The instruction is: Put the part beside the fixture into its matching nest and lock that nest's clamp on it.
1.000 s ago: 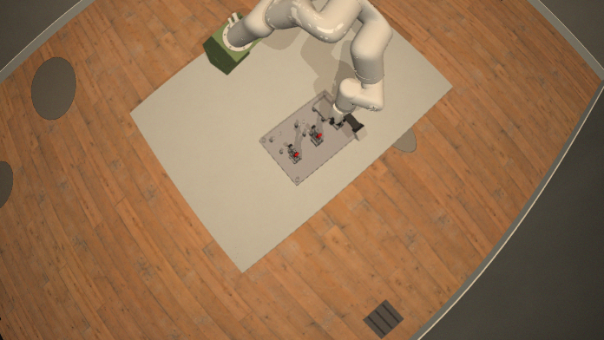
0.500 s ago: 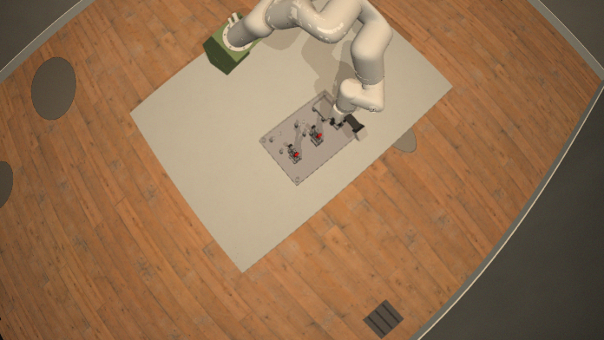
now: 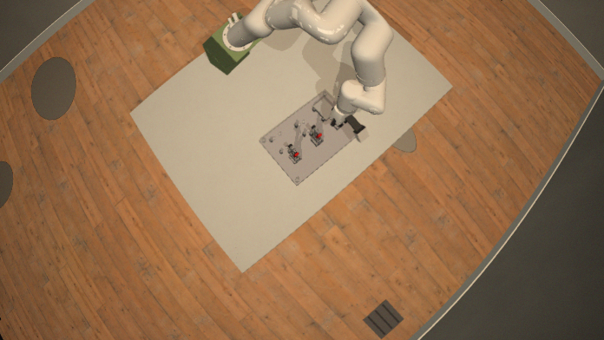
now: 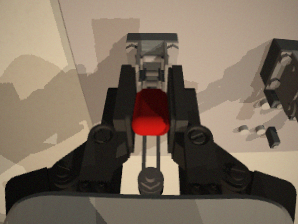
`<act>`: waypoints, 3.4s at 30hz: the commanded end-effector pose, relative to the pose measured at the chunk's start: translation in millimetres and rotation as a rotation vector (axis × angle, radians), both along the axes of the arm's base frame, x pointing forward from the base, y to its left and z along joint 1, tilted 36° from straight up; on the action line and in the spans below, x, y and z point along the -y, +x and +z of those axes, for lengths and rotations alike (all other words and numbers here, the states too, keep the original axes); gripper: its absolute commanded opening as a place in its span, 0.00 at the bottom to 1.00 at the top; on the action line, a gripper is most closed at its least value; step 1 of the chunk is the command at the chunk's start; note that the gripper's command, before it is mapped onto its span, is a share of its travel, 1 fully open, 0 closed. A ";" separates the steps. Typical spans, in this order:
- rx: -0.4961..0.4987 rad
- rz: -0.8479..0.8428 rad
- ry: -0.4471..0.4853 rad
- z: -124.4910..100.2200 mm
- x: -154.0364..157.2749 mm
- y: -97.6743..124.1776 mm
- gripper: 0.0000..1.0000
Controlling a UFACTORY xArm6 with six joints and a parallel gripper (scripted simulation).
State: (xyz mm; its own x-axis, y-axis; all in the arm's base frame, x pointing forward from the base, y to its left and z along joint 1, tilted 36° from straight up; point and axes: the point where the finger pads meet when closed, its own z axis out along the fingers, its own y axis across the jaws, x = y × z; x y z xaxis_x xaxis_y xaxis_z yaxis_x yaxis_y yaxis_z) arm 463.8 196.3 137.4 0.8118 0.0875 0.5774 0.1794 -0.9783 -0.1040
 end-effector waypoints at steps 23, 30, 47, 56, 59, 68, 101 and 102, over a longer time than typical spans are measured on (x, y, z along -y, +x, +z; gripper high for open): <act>0.001 0.001 0.002 8.6 -3.2 19.9 0.00; 0.001 0.001 0.002 8.9 -4.5 27.1 0.00; 0.001 0.001 0.002 2.4 -9.1 48.5 0.00; 0.001 0.001 0.002 0.3 -9.9 51.8 0.00; 0.001 0.001 0.002 0.2 -10.0 52.0 0.00; 0.001 0.001 0.002 0.1 -10.0 52.0 0.00; 0.001 0.001 0.002 -2.2 -10.9 55.4 0.00; 0.001 0.001 0.002 -2.2 -10.9 55.4 0.00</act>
State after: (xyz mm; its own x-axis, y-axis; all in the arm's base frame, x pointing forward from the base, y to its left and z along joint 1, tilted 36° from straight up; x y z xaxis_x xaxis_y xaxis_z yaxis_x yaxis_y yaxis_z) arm 518.5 206.8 134.2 0.8119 0.0875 0.5773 0.1803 -0.9779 -0.1055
